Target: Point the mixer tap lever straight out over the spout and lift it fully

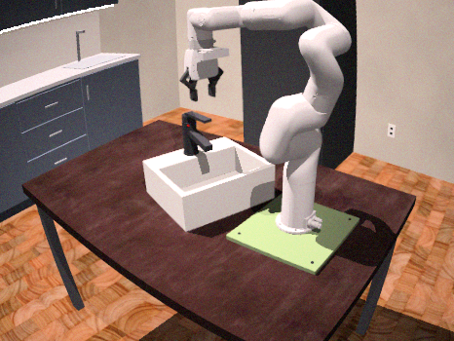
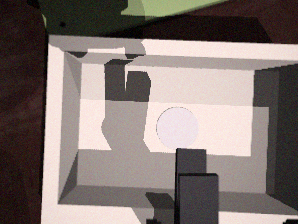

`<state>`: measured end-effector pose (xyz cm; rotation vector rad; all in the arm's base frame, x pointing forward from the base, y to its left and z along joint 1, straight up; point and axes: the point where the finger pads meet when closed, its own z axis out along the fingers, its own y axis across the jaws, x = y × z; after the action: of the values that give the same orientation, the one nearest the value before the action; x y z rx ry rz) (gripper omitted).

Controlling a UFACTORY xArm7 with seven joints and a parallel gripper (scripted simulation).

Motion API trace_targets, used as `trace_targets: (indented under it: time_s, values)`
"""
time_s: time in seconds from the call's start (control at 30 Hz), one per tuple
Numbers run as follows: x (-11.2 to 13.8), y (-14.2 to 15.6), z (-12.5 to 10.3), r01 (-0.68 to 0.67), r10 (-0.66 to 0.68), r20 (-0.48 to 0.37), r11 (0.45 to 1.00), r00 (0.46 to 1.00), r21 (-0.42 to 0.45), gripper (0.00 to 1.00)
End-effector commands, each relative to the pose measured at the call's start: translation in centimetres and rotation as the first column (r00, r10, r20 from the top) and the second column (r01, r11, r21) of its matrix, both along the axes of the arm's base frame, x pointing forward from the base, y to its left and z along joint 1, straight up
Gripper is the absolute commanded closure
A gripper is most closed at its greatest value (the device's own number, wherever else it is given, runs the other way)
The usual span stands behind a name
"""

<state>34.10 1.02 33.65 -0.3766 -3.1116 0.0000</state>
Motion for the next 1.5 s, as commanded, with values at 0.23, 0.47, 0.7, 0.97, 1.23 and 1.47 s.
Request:
trace_targets:
  time_s: [0.23, 0.47, 0.7, 0.97, 1.23, 1.47]
  values:
    - [0.1, 0.0, 0.1, 0.000, 0.000, 0.004, 1.000, 1.000, 0.000, 0.34]
    - [0.1, 0.0, 0.1, 0.000, 0.000, 0.004, 1.000, 1.000, 0.000, 0.34]
    - [0.1, 0.0, -0.2, 0.000, 0.000, 0.004, 1.000, 1.000, 0.000, 0.34]
    - [0.1, 0.0, -1.0, 0.000, 0.000, 0.004, 1.000, 1.000, 0.000, 0.34]
    - [0.1, 0.0, -2.2, 0.000, 0.000, 0.004, 1.000, 1.000, 0.000, 0.34]
    - [0.1, 0.0, -3.0, 0.000, 0.000, 0.004, 1.000, 1.000, 0.000, 0.34]
